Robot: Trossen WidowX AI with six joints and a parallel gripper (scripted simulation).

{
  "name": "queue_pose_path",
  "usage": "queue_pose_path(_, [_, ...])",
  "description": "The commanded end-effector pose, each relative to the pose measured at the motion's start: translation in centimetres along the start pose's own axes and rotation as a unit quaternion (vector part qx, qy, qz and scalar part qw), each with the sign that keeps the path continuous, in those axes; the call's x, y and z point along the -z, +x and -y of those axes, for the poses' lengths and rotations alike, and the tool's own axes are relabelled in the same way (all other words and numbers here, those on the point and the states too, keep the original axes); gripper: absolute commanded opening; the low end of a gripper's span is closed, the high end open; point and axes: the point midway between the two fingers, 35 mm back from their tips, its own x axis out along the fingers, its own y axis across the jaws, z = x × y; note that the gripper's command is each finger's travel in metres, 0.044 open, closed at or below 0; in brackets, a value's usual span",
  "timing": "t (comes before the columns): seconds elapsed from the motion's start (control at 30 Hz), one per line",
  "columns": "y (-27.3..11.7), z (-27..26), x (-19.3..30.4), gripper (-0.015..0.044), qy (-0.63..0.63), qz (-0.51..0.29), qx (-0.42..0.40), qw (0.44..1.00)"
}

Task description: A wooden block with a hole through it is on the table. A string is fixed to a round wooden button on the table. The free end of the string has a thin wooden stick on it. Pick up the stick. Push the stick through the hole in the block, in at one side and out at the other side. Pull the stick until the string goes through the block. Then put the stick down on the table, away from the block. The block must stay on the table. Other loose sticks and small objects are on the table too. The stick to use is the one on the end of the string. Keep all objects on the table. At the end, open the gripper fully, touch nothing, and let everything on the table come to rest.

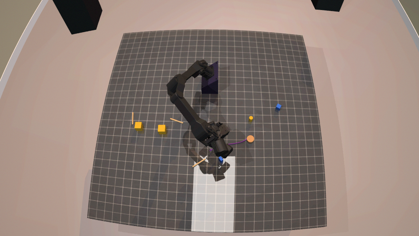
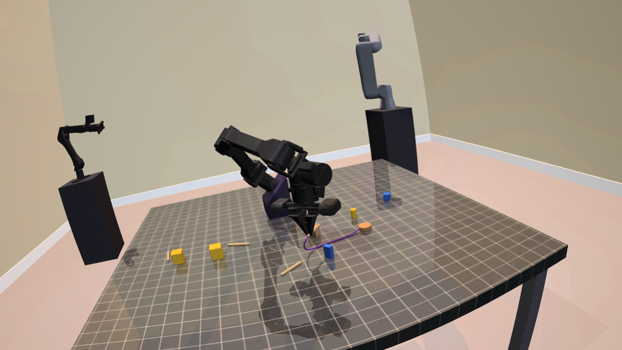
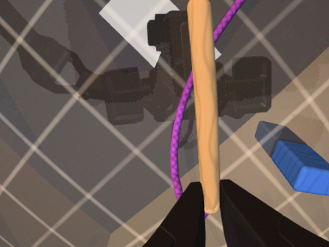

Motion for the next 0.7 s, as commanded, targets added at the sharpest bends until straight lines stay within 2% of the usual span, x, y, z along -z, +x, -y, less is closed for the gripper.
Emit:
queue_pose_path(0.0, [0.0, 0.0, 0.6, 0.0000, -0.002, -0.002, -0.001, 1.000])
queue_pose_path(0.67, [0.0, 0.0, 3.2, 0.0000, -0.001, -0.002, -0.001, 1.000])
